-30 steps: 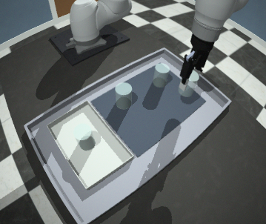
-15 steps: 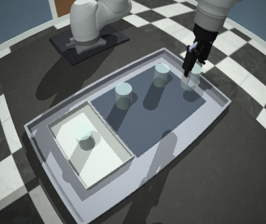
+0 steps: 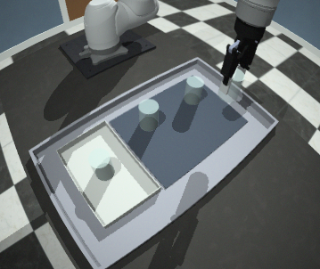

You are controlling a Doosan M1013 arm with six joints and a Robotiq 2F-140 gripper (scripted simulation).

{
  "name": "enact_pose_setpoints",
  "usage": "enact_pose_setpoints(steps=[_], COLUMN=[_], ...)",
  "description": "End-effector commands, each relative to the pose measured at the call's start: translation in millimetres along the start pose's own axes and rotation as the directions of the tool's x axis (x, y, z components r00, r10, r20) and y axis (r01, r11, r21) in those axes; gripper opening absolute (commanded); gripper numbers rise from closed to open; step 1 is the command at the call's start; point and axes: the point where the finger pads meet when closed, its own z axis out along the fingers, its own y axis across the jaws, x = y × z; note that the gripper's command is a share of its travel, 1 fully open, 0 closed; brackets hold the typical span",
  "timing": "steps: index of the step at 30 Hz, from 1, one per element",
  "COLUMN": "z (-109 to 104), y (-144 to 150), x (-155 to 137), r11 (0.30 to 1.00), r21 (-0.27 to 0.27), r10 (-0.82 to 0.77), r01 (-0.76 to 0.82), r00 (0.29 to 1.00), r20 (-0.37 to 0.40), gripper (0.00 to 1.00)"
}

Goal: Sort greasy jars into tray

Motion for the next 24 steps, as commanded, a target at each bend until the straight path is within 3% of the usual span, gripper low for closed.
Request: enact_pose_setpoints(steps=[1, 24], z=[-0.3, -0.3], y=[-5.3, -71.7], x=[-0.1, -1.5], r11=[1.000, 1.000], r21=[0.000, 0.000], r10=[0.000, 0.000], r01=[0.000, 0.000], r00=[1.000, 1.000], r20=[0.000, 0.000], gripper=[0.00, 0.00])
